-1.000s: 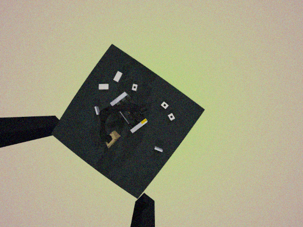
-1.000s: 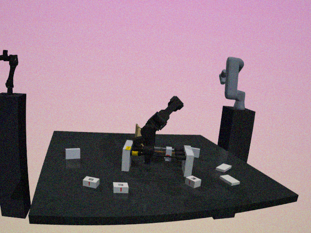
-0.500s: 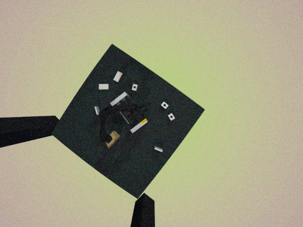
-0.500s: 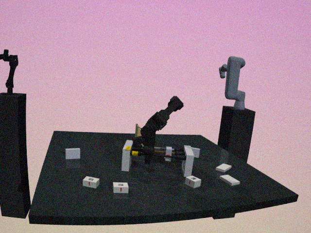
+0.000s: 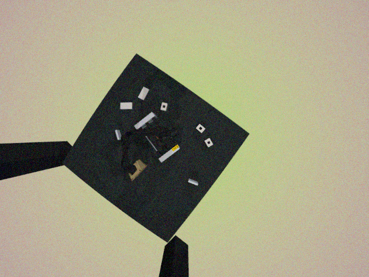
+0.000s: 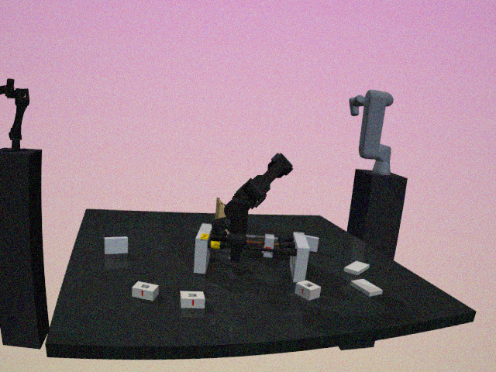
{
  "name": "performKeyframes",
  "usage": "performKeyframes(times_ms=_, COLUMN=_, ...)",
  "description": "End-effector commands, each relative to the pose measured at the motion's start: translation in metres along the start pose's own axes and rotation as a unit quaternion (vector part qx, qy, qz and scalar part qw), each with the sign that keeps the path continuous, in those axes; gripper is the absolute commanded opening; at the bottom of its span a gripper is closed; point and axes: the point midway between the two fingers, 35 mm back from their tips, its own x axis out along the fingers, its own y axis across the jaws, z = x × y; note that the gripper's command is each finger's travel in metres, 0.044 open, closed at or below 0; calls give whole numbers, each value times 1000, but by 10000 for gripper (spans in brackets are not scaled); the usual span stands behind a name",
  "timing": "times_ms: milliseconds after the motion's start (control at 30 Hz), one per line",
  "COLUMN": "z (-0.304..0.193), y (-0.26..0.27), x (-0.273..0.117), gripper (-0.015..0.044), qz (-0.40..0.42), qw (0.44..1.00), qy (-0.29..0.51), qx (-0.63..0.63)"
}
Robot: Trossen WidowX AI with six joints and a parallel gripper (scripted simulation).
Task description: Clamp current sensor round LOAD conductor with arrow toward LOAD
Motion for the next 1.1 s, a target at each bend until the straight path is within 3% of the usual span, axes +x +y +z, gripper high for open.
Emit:
performKeyframes(times_ms=0, z=0, y=0, x=-1, gripper=0, qz=1, qw=1000, qy=1, qx=0)
performKeyframes(times_ms=933, z=0, y=0, x=-1, gripper=0, qz=1, qw=1000, qy=1, qx=0)
performKeyframes(times_ms=1067, z=0, y=0, x=0, gripper=105, qz=0, qw=1000, qy=0, qx=0)
